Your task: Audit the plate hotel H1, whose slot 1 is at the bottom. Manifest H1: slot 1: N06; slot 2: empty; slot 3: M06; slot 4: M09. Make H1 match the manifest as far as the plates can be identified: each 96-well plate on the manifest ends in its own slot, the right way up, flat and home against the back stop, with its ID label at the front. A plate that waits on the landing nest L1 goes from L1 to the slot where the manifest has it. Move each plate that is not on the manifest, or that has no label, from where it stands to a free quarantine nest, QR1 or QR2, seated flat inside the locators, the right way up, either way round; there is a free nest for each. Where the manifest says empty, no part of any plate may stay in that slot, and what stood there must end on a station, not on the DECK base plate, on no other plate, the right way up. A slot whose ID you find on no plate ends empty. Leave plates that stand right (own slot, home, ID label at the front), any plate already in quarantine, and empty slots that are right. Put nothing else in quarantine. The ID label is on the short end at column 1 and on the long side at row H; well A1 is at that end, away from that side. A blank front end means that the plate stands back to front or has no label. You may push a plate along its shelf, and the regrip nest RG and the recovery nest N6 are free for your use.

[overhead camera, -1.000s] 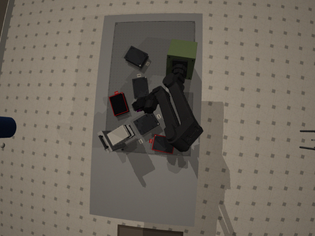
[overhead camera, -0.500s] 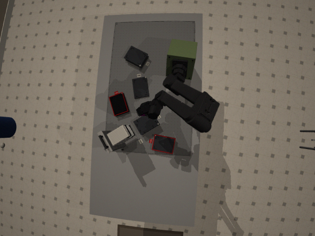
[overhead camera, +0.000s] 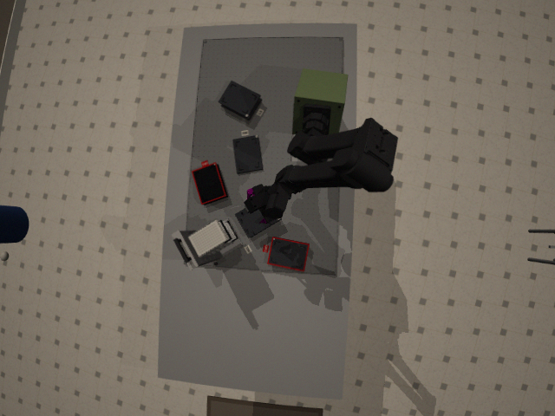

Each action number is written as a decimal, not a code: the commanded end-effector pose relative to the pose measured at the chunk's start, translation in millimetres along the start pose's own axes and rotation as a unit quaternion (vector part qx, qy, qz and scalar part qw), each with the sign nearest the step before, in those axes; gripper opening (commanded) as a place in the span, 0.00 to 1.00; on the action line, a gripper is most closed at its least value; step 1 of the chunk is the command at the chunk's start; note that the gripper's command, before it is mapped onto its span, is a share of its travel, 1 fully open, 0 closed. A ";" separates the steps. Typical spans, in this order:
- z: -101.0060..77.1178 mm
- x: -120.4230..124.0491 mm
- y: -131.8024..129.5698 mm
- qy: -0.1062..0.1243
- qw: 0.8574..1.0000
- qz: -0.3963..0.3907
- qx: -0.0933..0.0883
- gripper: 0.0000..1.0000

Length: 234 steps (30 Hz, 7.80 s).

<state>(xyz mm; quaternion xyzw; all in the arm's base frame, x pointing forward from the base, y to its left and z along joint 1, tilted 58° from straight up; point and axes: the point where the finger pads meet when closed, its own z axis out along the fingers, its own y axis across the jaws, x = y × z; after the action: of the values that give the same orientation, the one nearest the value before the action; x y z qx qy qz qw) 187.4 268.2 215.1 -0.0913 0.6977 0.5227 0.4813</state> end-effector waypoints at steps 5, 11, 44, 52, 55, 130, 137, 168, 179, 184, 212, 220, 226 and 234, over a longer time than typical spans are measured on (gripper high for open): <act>-15.4 -39.4 10.5 -0.028 1.000 -0.003 -0.006 1.00; -31.6 -56.7 13.9 -0.030 1.000 -0.002 -0.008 1.00; -52.0 -74.6 17.5 -0.024 1.000 -0.002 -0.010 1.00; -52.0 -74.6 17.5 -0.024 1.000 -0.002 -0.010 1.00; -52.0 -74.6 17.5 -0.024 1.000 -0.002 -0.010 1.00; 20.5 -111.1 6.2 -0.021 1.000 -0.006 -0.005 1.00; 20.5 -111.1 6.2 -0.021 1.000 -0.006 -0.005 1.00; 20.5 -111.1 6.2 -0.021 1.000 -0.006 -0.005 1.00; 20.5 -111.1 6.2 -0.021 1.000 -0.006 -0.005 1.00; 20.5 -111.1 6.2 -0.021 1.000 -0.006 -0.005 1.00; 1.8 -83.6 3.1 -0.011 1.000 0.001 -0.002 1.00; 0.9 -78.9 3.0 -0.014 1.000 -0.001 -0.005 1.00; 8.6 -70.5 1.8 -0.012 1.000 -0.001 -0.003 1.00; 15.7 -63.2 1.6 -0.012 1.000 -0.002 -0.003 1.00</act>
<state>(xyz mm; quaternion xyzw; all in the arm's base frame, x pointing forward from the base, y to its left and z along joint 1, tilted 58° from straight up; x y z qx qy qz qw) 230.0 256.7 267.9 -0.0865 0.6917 0.5231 0.4903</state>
